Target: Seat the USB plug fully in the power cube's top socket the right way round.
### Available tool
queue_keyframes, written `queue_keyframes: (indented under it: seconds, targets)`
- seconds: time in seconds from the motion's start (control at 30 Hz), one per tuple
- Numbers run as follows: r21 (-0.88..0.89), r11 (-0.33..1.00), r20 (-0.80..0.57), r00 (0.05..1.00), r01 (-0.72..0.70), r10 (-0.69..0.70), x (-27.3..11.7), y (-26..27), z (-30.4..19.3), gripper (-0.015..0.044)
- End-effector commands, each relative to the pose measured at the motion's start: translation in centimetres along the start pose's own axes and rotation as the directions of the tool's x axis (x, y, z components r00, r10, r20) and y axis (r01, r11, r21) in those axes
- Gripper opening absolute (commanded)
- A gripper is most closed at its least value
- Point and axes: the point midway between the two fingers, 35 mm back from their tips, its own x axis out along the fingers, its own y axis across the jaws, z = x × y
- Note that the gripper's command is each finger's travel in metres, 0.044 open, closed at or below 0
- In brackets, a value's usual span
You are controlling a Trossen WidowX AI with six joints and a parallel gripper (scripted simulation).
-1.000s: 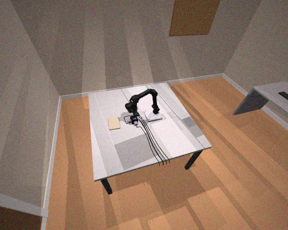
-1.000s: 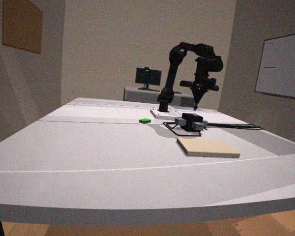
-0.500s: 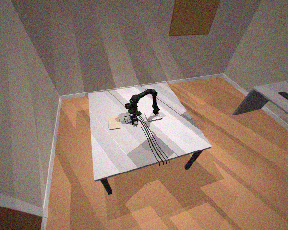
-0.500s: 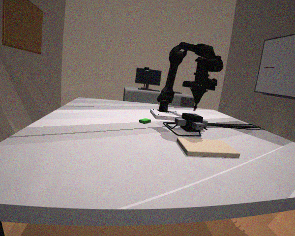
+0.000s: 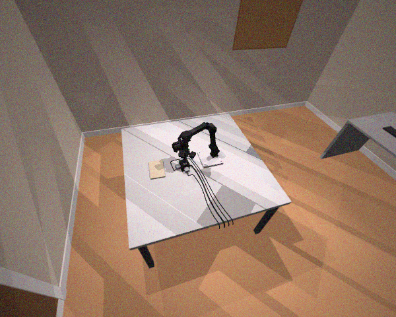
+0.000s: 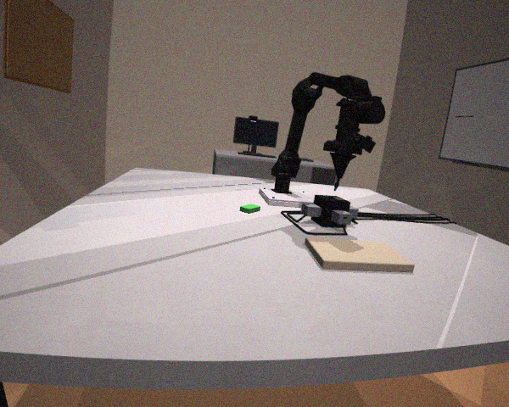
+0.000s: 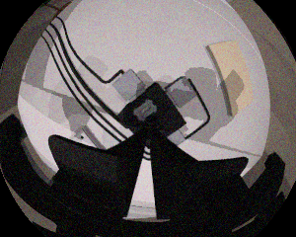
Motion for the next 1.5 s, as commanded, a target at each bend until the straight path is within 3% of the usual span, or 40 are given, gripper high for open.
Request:
queue_keyframes:
  seconds: [0.0, 0.4, 0.87, 1.47]
  targets:
    - [-0.096, 0.995, 0.0, 1.0, 0.0, 0.0, 0.03, 0.0, 0.0, 0.0]
    - [-0.399, 0.917, 0.0, 1.0, 0.0, 0.0, 0.03, 0.0, 0.0, 0.0]
    - [-0.698, 0.717, 0.0, 1.0, 0.0, 0.0, 0.03, 0.0, 0.0, 0.0]
    - [-0.708, 0.706, 0.003, 1.0, 0.0, 0.002, 0.04, 0.01, 0.02, 0.0]
